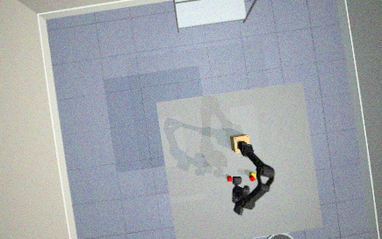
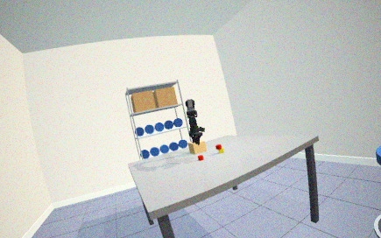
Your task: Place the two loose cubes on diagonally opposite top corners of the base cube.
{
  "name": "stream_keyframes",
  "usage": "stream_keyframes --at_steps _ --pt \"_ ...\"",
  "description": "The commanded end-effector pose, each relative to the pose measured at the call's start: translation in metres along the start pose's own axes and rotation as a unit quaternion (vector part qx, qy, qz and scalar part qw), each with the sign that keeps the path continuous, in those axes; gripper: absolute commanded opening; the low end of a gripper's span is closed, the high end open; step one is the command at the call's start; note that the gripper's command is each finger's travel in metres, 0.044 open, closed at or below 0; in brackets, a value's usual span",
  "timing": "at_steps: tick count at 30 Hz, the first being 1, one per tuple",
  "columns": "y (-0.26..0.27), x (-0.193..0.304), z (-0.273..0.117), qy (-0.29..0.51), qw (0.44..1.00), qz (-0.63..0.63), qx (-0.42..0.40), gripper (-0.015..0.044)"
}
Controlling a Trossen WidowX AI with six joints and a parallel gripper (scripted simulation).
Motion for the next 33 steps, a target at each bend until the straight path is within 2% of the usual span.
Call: stream_keyframes --at_steps 1,3,8,33 --pt "0.0 0.001 0.001 -0.001 1.0 -0.016 -0.002 0.0265" --pt "-0.001 0.001 0.009 -0.001 1.0 -0.016 -0.002 0.0265" --pt "0.0 0.001 0.061 -0.002 1.0 -0.016 -0.002 0.0265" --pt "0.0 0.001 0.097 -0.002 1.0 -0.016 -0.003 0.0265"
Point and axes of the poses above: the point midway between the two fingers, 35 mm back from their tips, its own z axis out along the fingers, its own y axis across the jaws, x = y × z, the point moved 4 cm from there along -z, back along the fingers, and after that the axes turned 6 degrees about z, right-handed, at the moved point
